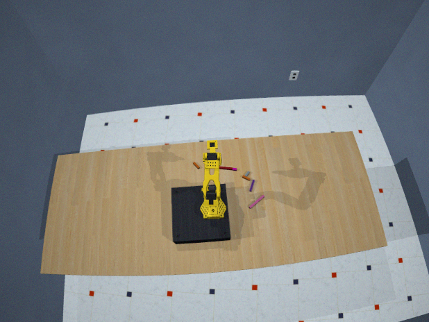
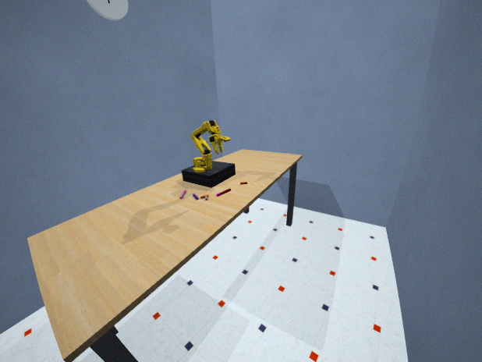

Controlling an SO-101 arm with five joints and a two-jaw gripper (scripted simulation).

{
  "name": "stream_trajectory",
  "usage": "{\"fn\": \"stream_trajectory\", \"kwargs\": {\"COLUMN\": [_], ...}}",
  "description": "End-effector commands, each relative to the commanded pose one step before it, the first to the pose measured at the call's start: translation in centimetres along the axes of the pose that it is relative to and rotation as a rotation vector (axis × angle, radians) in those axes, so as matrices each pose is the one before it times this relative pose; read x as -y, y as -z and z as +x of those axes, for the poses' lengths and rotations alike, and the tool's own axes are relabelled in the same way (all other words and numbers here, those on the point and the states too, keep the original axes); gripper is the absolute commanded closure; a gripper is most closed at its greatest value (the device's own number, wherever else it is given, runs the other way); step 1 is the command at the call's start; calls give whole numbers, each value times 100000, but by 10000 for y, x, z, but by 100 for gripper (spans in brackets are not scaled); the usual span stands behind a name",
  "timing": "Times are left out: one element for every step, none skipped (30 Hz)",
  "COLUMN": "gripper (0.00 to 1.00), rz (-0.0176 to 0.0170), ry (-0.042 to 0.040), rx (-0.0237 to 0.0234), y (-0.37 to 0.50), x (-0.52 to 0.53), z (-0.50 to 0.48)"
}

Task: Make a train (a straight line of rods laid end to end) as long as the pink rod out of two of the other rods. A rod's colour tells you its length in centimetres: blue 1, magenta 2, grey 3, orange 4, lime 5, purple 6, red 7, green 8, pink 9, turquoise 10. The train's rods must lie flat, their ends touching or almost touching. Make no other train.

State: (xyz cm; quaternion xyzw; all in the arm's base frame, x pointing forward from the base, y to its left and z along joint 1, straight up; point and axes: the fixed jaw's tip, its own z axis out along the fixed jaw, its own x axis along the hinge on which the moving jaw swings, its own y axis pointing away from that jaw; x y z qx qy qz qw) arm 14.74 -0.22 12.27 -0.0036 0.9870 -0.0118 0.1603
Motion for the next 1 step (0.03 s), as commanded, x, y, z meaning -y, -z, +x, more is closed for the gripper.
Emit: {"fn": "stream_trajectory", "kwargs": {"gripper": [83], "rz": [-389], "ry": [-205], "rx": [-1074], "y": [-528], "x": [-1304], "z": [3387]}}
